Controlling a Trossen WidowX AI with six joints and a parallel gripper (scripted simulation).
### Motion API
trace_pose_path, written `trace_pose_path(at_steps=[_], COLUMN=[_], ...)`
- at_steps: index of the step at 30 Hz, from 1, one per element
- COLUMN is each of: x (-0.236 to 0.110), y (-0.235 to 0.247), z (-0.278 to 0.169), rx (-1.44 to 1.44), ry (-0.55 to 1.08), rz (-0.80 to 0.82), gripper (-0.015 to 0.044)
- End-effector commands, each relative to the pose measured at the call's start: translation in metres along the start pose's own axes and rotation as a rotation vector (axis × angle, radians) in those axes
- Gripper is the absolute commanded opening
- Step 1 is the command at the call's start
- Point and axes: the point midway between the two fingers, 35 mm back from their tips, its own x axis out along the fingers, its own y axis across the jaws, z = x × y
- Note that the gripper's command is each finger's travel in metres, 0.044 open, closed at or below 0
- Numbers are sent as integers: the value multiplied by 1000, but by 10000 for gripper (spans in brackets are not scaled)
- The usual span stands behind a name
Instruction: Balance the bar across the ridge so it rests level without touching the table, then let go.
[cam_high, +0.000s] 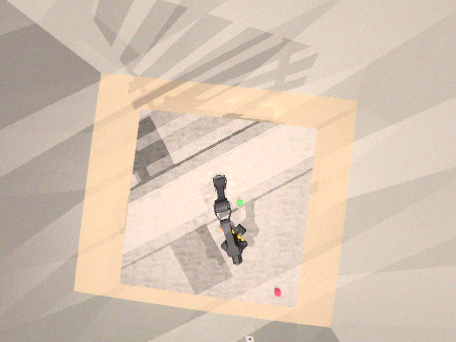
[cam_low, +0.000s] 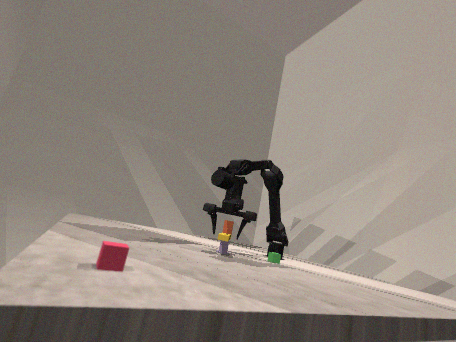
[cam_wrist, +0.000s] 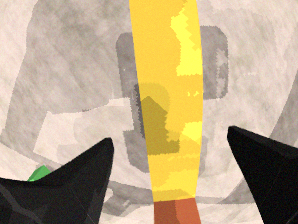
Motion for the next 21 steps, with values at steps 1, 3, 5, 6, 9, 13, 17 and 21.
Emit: trace_pose_path(at_steps=[1,3,5,6,9,13,17,21], x=[-2,-16,-39,-50,-84,-100,-100,-100], y=[0,-2,-3,-3,-1,0,0,0], z=[0,2,4,4,2,-1,-1,-1], rx=[0,0,0,0,0,0,0,0], ry=[0,-3,-7,-8,-14,-16,-16,-16], rz=[-1,-2,-5,-6,-10,-12,-12,-12], gripper=[440,440,440,440,440,440,440,440])
